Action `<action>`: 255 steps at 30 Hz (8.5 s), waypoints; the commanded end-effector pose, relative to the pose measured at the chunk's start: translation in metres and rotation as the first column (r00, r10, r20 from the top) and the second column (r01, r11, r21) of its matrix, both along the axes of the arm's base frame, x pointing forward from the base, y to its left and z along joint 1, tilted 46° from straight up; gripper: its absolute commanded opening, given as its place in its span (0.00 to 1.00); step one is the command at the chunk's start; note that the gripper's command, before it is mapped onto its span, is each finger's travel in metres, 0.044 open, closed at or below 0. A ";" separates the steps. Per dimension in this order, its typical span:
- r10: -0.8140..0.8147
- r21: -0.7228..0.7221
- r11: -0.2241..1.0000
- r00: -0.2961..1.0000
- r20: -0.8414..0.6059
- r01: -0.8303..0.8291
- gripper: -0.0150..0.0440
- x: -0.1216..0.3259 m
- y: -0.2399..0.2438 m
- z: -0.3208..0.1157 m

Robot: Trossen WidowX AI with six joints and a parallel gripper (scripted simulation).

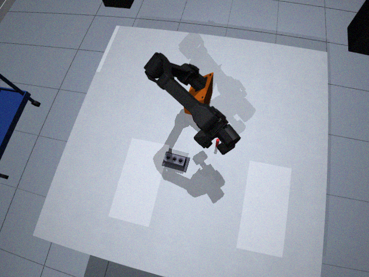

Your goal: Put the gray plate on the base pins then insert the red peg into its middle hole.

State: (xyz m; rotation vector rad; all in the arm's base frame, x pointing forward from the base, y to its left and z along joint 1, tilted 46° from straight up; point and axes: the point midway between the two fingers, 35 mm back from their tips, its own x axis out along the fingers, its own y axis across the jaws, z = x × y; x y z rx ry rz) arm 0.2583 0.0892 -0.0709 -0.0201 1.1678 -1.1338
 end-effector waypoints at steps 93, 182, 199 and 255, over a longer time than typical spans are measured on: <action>-0.221 -0.006 0.974 0.951 0.215 0.227 0.25 -0.030 -0.065 -0.081; -0.237 0.037 0.971 0.946 0.219 0.235 0.25 0.070 -0.075 0.034; -0.226 0.017 0.973 0.949 0.221 0.228 0.25 0.090 -0.111 0.065; -0.222 -0.010 0.973 0.949 0.222 0.230 0.25 0.101 -0.148 0.091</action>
